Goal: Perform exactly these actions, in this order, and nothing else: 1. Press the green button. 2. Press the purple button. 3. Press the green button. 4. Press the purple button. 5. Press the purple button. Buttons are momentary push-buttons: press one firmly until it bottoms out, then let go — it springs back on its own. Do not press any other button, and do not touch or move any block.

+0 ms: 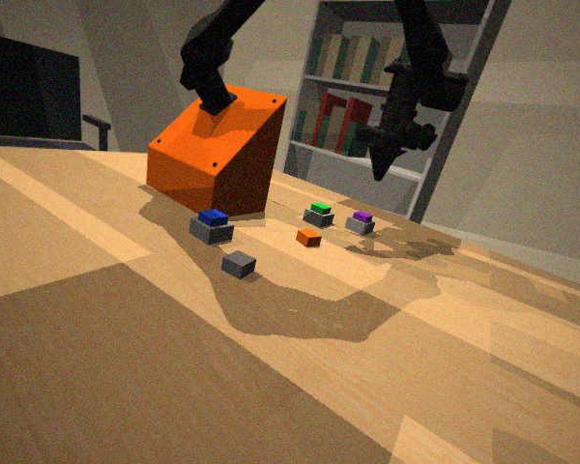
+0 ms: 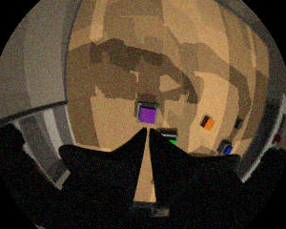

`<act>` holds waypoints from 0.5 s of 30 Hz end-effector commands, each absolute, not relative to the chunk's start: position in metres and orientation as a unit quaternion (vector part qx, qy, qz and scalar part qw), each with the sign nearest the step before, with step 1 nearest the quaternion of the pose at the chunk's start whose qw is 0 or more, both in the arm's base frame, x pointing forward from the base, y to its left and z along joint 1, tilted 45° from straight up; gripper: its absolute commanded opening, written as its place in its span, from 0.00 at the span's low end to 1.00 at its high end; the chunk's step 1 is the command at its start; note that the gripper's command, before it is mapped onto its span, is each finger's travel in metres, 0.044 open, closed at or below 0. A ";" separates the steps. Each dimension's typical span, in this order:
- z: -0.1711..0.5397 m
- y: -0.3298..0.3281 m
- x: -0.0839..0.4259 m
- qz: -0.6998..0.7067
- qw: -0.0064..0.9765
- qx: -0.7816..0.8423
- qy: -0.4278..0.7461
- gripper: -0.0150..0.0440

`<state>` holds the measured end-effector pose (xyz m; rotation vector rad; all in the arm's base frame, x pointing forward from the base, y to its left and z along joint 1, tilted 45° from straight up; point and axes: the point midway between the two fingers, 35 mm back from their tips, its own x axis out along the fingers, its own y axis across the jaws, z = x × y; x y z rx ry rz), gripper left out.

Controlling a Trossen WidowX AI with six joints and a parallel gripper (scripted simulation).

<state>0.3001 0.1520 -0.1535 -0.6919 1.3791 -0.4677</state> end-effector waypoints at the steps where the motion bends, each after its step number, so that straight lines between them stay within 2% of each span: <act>1: -0.183 0.120 0.303 -0.217 0.683 -0.316 0.622 0.29; 15: -0.198 0.104 0.306 -0.219 0.683 -0.315 0.621 0.29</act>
